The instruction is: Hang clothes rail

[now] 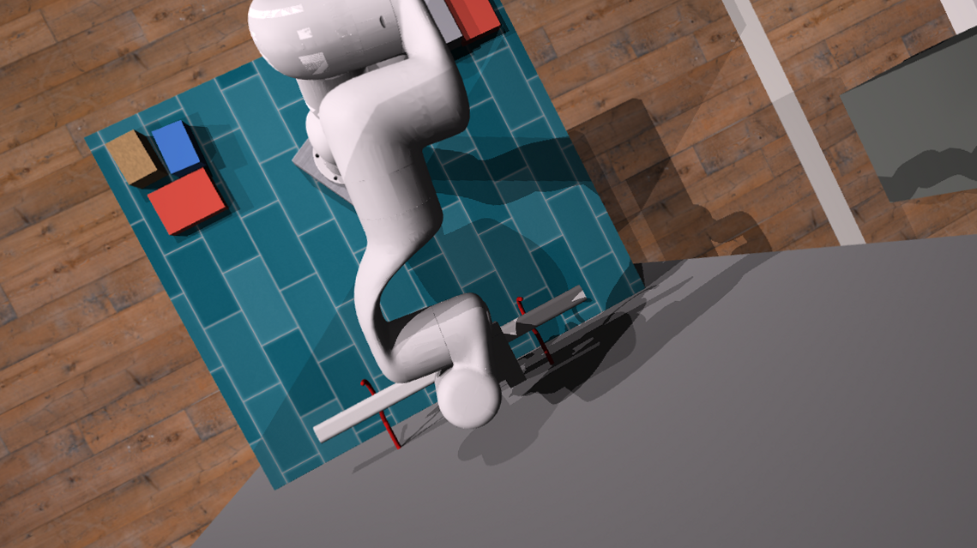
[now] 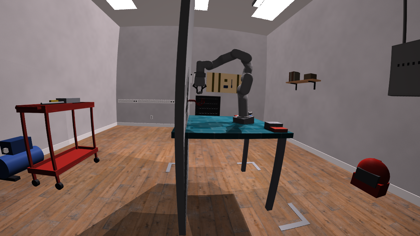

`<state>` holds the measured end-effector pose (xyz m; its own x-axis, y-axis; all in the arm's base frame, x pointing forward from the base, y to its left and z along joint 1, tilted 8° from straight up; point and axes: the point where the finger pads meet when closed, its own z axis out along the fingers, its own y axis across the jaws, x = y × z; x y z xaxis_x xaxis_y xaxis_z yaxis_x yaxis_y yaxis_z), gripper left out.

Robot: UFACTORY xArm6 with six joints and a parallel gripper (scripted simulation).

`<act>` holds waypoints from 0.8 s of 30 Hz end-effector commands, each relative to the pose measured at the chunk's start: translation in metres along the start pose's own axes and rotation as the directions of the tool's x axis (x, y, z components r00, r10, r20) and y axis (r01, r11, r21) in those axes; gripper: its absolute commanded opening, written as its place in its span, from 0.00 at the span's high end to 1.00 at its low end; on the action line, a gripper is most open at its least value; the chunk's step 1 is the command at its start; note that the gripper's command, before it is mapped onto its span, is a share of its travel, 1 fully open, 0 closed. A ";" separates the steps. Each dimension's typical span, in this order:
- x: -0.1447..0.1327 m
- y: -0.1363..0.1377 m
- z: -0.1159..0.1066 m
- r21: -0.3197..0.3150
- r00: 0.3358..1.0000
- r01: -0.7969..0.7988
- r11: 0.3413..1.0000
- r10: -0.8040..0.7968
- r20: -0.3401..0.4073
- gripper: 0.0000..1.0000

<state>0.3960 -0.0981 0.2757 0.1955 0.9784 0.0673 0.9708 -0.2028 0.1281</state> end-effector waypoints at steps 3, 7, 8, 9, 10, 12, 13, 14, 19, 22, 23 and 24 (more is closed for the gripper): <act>0.000 0.001 0.009 -0.005 1.000 0.000 1.000 0.000 0.000 1.00; 0.000 0.001 0.015 -0.005 1.000 0.000 1.000 0.000 0.000 1.00; 0.000 0.001 0.017 -0.005 1.000 0.000 1.000 0.000 0.000 1.00; 0.000 0.001 0.019 -0.005 1.000 0.000 1.000 0.000 0.000 1.00; 0.000 0.001 0.020 -0.005 1.000 0.000 1.000 0.000 0.000 1.00; 0.000 0.001 0.024 -0.005 1.000 0.000 1.000 0.000 0.000 1.00; 0.000 0.001 0.024 -0.005 1.000 0.000 1.000 0.000 0.000 1.00; 0.000 0.001 0.024 -0.005 1.000 0.000 1.000 0.000 0.000 1.00; 0.000 0.001 0.032 -0.005 1.000 0.000 1.000 0.000 0.000 1.00; 0.000 0.001 0.037 -0.005 1.000 0.000 1.000 0.000 0.000 1.00; 0.000 0.001 0.039 -0.005 1.000 0.000 1.000 0.000 0.000 1.00; 0.000 0.001 0.040 -0.005 1.000 0.000 1.000 0.000 0.000 1.00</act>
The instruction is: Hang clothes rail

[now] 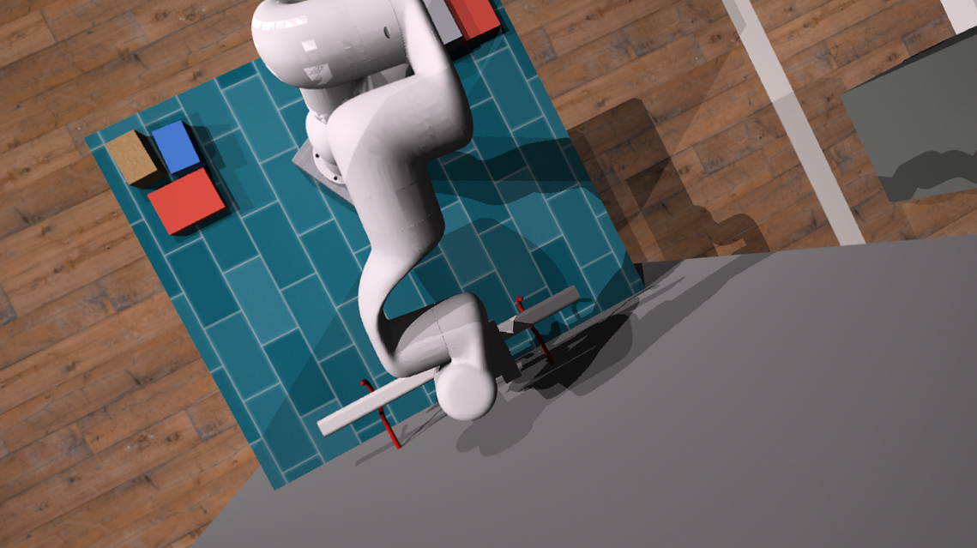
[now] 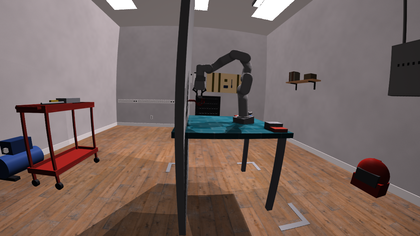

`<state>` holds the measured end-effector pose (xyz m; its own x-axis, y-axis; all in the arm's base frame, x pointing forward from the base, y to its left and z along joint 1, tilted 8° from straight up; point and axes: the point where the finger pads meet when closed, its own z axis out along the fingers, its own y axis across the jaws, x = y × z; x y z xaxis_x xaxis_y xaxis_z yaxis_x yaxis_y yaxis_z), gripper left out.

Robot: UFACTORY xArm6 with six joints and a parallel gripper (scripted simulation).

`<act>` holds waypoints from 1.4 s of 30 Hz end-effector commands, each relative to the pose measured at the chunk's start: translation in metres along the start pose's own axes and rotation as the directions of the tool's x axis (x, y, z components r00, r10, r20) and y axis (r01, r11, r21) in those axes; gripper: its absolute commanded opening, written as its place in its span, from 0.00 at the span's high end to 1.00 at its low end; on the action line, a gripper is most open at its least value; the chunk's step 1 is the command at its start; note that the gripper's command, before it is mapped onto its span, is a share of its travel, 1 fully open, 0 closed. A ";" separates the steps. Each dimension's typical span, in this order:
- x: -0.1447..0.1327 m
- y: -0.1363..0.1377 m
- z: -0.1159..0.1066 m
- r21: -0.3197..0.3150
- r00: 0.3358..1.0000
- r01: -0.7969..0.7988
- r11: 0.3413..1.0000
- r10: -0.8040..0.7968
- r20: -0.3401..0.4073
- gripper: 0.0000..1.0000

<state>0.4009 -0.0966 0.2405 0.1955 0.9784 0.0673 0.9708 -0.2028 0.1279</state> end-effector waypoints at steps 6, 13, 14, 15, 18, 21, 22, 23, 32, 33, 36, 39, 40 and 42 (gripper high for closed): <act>0.000 0.001 0.013 -0.005 1.000 0.000 1.000 0.000 0.000 1.00; 0.000 0.002 0.023 -0.005 1.000 0.000 1.000 0.000 0.000 1.00; 0.000 0.002 0.025 -0.005 1.000 0.000 1.000 0.000 0.000 1.00; 0.000 0.002 0.026 -0.005 1.000 0.000 1.000 0.000 0.000 1.00; 0.000 0.002 0.031 -0.005 1.000 0.000 1.000 0.000 0.000 1.00; 0.000 0.002 0.033 -0.005 1.000 0.000 1.000 0.000 0.000 1.00; 0.000 0.002 0.033 -0.005 1.000 0.000 1.000 0.000 0.000 1.00; 0.000 0.002 0.033 -0.005 1.000 0.000 1.000 0.000 0.000 1.00; 0.000 0.002 0.033 -0.005 1.000 0.000 1.000 0.000 0.000 1.00; 0.000 0.002 0.033 -0.005 1.000 0.000 1.000 0.000 0.000 1.00; 0.000 0.002 0.033 -0.005 1.000 0.000 1.000 0.000 0.000 1.00; 0.000 0.002 0.033 -0.005 1.000 0.000 1.000 0.000 0.000 1.00; 0.000 0.002 0.033 -0.005 1.000 0.000 1.000 0.000 0.000 1.00; 0.000 0.002 0.034 -0.005 1.000 0.000 1.000 0.000 0.000 1.00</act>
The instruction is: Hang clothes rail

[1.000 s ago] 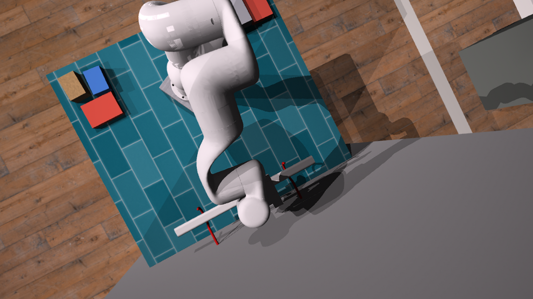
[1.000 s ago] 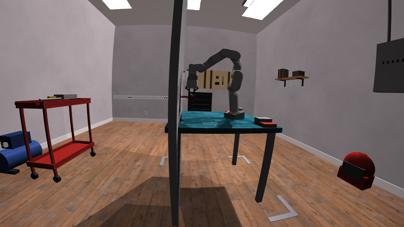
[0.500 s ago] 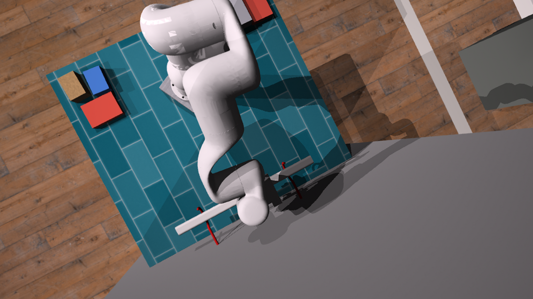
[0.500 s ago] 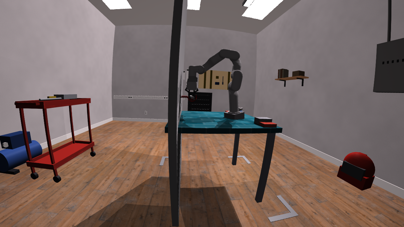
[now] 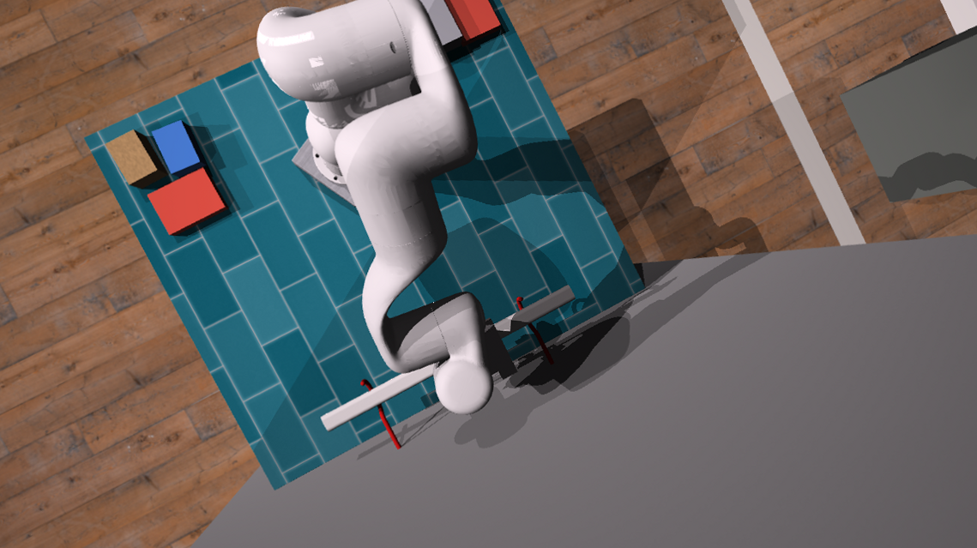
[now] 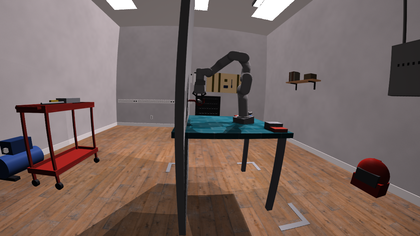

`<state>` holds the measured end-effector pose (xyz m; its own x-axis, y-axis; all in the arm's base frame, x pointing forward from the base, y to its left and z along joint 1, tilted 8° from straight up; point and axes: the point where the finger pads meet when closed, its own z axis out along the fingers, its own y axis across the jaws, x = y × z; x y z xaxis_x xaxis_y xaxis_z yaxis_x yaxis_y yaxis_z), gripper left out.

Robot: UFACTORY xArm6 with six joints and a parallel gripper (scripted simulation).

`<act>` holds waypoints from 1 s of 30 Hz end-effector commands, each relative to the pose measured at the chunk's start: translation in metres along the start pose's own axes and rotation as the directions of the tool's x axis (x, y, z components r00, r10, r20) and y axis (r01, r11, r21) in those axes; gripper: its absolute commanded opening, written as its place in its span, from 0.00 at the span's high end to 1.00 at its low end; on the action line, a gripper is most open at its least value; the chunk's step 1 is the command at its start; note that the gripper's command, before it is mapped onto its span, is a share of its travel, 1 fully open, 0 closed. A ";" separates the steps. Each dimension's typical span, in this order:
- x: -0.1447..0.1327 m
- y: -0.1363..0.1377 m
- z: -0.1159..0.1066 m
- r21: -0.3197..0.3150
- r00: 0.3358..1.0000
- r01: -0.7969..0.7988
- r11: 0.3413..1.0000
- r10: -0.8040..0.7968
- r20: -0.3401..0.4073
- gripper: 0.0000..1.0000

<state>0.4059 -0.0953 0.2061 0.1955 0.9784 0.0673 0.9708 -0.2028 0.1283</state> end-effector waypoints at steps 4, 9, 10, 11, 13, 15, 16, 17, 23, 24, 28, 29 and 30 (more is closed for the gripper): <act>0.000 0.001 0.002 -0.005 1.000 0.000 1.000 0.000 0.000 1.00; 0.000 0.001 0.005 -0.005 1.000 0.000 1.000 0.000 0.000 1.00; 0.000 0.001 0.006 -0.005 1.000 0.000 1.000 0.000 0.000 1.00; 0.000 0.001 0.006 -0.005 1.000 0.000 1.000 0.000 0.000 1.00; 0.000 0.001 0.008 -0.005 1.000 0.000 1.000 0.000 0.000 1.00; 0.000 0.001 0.008 -0.005 1.000 0.000 1.000 0.000 0.000 1.00; 0.000 0.001 0.008 -0.005 1.000 0.000 1.000 0.000 0.000 1.00; 0.000 0.001 0.009 -0.005 1.000 0.000 1.000 0.000 0.000 1.00; 0.000 0.001 0.011 -0.005 1.000 0.000 1.000 0.000 0.000 1.00; 0.000 0.001 0.011 -0.005 1.000 0.000 1.000 0.000 0.000 1.00; 0.000 0.001 0.011 -0.005 1.000 0.000 1.000 0.000 0.000 1.00; 0.000 0.001 0.011 -0.005 1.000 0.000 1.000 0.000 0.000 1.00; 0.000 0.001 0.011 -0.005 1.000 0.000 1.000 0.000 0.000 1.00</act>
